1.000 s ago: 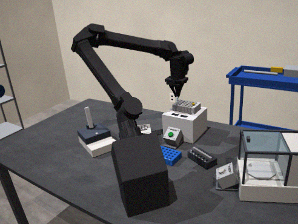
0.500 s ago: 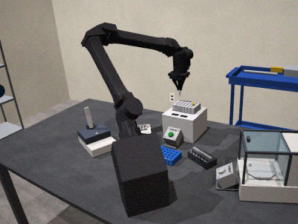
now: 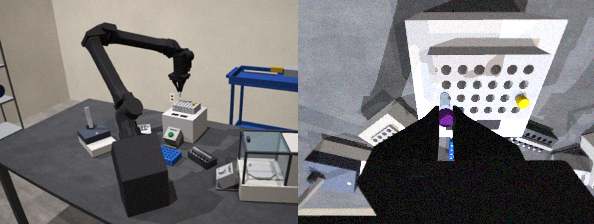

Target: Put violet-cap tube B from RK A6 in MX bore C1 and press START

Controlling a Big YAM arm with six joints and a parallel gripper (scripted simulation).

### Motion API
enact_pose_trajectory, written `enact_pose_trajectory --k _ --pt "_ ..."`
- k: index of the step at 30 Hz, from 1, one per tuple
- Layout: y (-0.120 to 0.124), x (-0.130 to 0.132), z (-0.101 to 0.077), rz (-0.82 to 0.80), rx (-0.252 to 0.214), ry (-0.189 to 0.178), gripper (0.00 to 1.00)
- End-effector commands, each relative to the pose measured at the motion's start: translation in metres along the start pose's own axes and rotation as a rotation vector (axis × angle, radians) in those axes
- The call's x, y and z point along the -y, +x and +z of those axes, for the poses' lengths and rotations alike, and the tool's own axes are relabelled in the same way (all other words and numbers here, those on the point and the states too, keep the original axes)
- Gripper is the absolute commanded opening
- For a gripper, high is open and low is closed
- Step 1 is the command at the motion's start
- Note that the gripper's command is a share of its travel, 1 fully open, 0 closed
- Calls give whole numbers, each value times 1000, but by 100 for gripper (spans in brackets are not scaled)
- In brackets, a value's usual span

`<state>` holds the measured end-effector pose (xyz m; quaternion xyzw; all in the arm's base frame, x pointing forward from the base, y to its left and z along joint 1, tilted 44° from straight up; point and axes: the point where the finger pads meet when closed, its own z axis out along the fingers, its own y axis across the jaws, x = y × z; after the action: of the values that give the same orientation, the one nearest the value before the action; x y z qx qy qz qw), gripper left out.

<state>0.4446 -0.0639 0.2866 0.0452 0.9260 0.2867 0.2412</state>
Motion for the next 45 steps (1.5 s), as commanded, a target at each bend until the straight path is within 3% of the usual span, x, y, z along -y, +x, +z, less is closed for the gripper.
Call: enact_pose_trajectory --k 1,45 --pt "0 -2 -10 -6 19 6 9" --pt "-8 -4 -11 -19 28 6 9"
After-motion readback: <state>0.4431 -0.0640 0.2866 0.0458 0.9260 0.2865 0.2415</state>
